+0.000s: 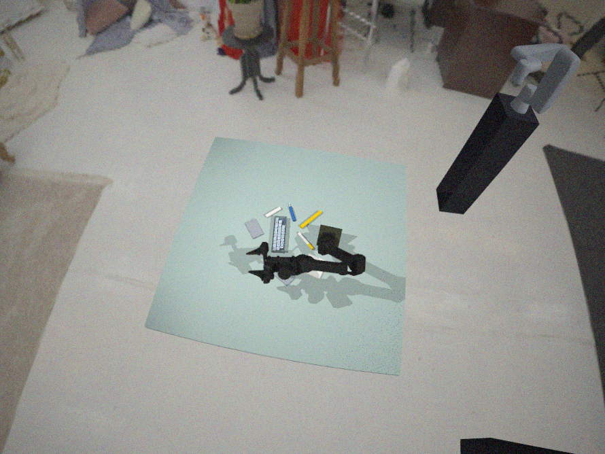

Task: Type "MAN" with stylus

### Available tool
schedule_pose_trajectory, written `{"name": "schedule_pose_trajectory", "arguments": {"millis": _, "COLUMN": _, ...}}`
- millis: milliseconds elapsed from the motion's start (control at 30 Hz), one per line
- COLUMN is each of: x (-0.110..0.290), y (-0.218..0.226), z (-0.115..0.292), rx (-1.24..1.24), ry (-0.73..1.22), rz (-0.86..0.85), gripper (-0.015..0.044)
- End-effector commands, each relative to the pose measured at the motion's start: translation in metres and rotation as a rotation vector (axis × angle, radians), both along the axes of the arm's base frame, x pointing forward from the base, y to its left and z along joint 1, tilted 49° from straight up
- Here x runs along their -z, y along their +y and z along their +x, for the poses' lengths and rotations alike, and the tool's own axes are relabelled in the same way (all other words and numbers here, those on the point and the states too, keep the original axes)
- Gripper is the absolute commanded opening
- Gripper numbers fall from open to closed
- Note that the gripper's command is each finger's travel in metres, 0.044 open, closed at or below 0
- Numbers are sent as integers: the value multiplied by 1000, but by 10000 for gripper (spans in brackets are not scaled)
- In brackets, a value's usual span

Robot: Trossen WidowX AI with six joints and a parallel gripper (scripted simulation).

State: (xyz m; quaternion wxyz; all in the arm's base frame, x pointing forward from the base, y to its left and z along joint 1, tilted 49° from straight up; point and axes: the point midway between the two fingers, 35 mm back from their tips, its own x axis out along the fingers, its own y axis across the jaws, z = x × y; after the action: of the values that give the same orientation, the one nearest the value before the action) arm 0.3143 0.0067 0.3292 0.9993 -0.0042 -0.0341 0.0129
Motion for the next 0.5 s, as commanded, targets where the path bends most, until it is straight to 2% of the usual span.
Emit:
{"name": "schedule_pose_trajectory", "arguments": {"millis": 0, "x": 3, "y": 0, "z": 1, "rx": -2, "ry": 12, "rz": -4, "gripper": 414}}
{"name": "schedule_pose_trajectory", "arguments": {"millis": 233, "x": 101, "y": -12, "z": 28, "rx": -103, "ry": 468, "rz": -90, "gripper": 230}}
{"name": "schedule_pose_trajectory", "arguments": {"millis": 467, "x": 201, "y": -28, "z": 5, "rx": -289, "ry": 959, "rz": 10, "gripper": 46}}
